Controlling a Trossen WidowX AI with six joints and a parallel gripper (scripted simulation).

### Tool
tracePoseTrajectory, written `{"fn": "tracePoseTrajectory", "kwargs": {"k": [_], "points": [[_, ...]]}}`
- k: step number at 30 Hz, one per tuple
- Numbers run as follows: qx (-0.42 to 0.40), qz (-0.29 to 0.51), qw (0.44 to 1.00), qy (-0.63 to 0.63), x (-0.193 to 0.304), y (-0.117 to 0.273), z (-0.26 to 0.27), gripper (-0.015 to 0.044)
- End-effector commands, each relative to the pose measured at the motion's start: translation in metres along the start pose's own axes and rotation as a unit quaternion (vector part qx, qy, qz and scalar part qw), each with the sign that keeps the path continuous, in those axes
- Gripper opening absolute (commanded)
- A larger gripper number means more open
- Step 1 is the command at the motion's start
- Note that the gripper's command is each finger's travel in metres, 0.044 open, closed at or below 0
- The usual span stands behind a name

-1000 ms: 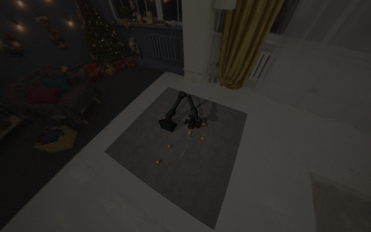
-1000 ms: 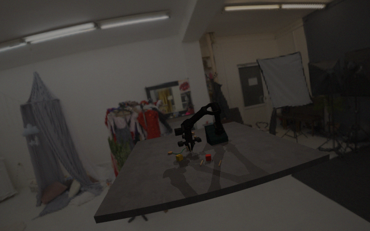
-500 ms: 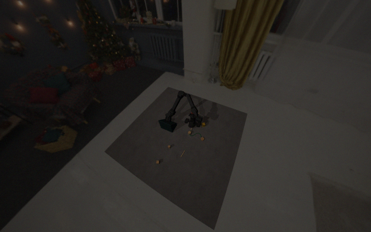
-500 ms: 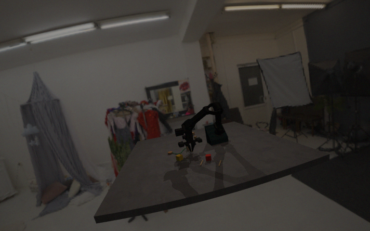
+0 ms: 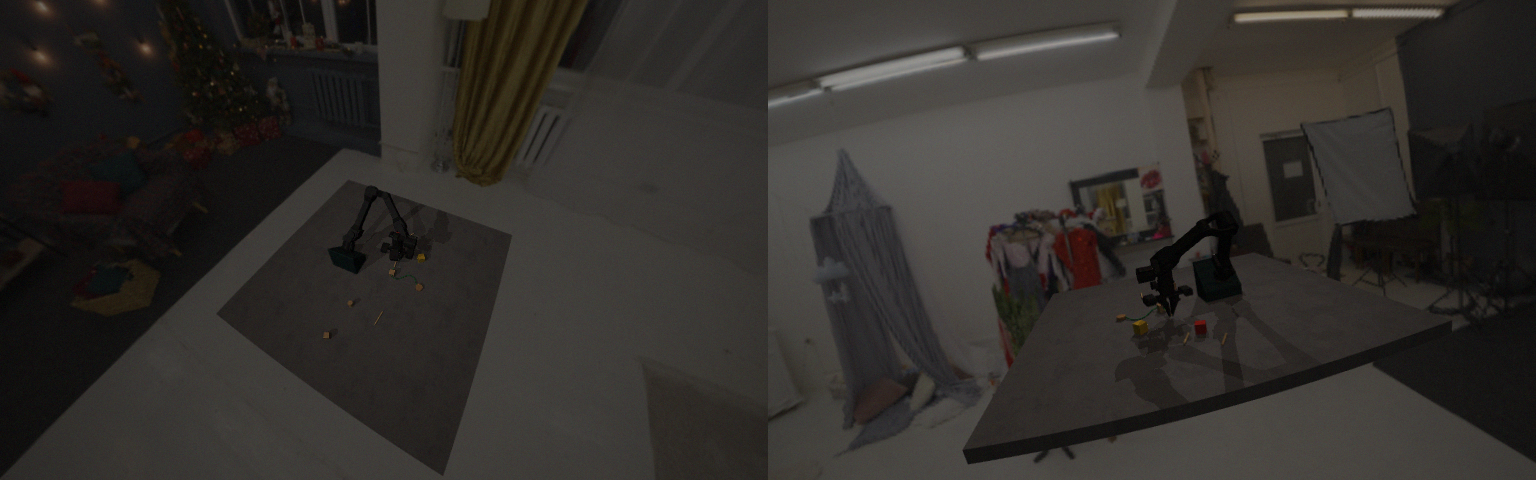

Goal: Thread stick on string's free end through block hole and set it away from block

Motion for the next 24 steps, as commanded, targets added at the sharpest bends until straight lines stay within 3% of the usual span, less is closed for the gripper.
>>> {"fn": "tracePoseTrajectory", "kwargs": {"k": [1,24], "points": [[0.000,0.003,1.000,0.021,0.006,-0.001,-0.007,0.0000],[-0.002,0.006,0.995,0.104,0.024,0.002,-0.033,0.0000]]}}
Point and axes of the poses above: the point midway between the two fingers, 35 mm back from their tips, its own y axis back along the fingers, its own z axis across the jaws, x = y × z, the point moved 7 cm from there along y, back along the fingers, and after that the axes turned 8 degrees about y, right-handed, at the moved point
